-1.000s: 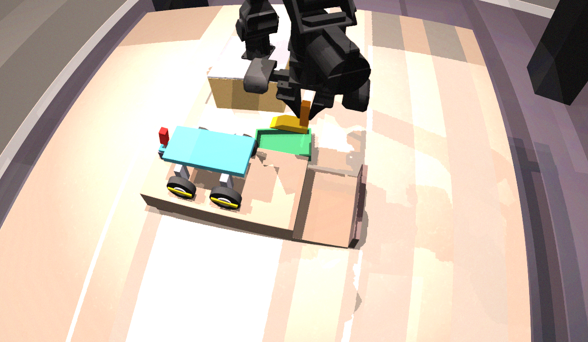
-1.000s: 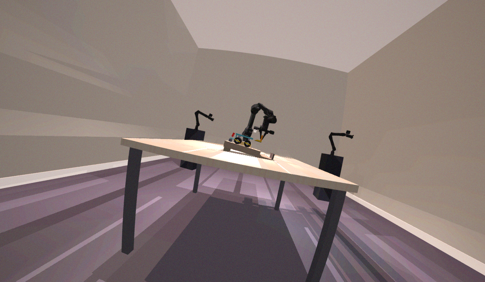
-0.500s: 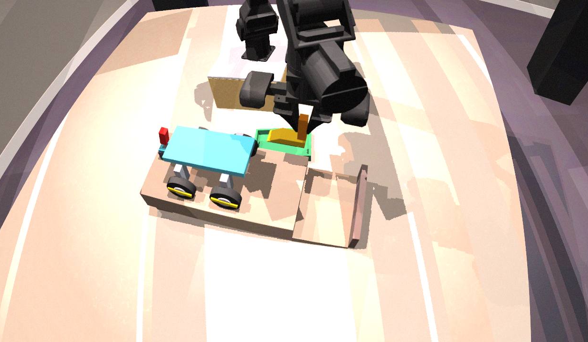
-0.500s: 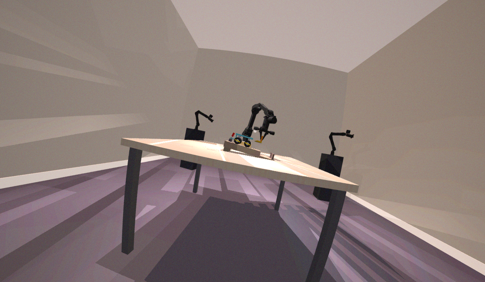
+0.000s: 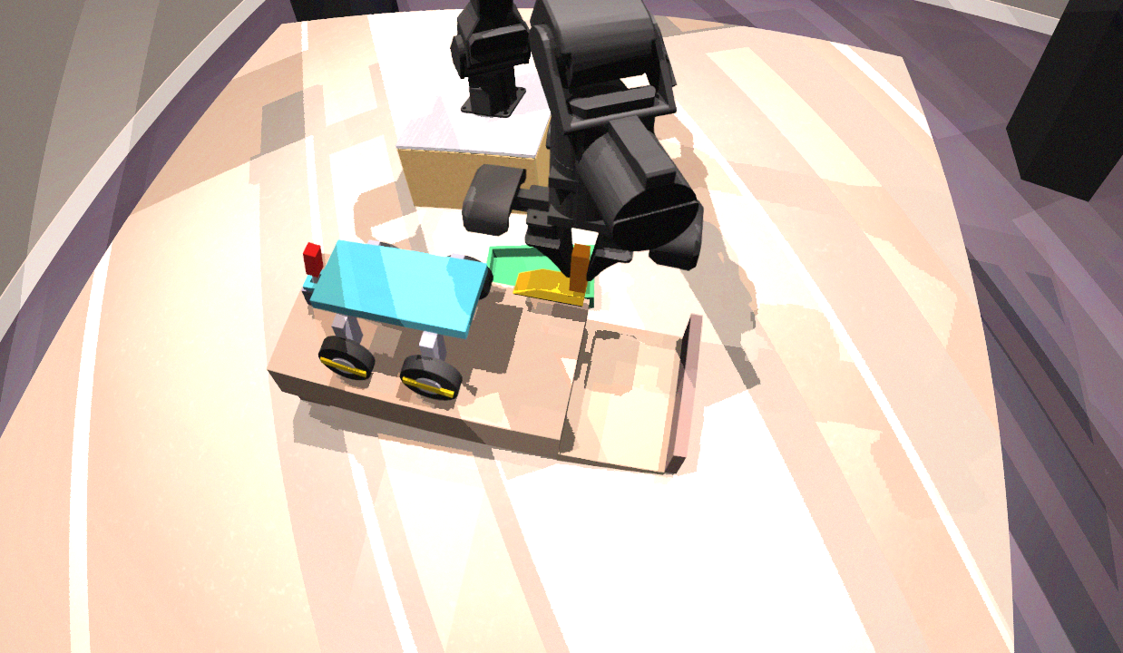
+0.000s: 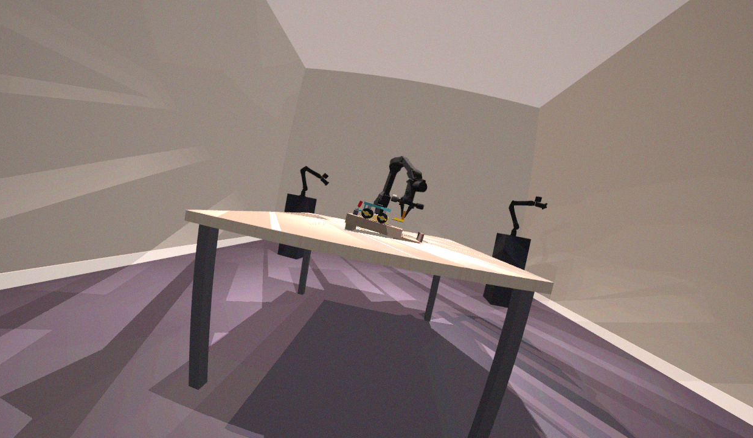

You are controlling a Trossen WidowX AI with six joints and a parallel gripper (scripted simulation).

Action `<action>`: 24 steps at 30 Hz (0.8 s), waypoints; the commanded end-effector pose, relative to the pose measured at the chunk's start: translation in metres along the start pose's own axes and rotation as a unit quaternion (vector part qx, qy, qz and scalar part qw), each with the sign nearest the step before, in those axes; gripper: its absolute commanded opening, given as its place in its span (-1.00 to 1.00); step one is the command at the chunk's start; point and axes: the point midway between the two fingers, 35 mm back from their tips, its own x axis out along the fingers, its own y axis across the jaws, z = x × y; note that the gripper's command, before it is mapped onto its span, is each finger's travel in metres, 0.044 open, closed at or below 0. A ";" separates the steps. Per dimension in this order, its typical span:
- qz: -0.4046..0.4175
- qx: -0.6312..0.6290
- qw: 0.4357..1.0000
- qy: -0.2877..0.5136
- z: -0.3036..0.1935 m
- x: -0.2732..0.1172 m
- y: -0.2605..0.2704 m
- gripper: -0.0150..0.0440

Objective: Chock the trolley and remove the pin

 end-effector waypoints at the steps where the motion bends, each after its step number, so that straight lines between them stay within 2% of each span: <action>1: 0.005 -0.002 1.000 -0.003 0.001 0.012 0.001 -0.49; 12: 0.005 -0.002 1.000 -0.003 0.002 0.034 0.004 -0.49; 24: 0.006 -0.002 1.000 -0.003 0.001 0.032 0.011 -0.49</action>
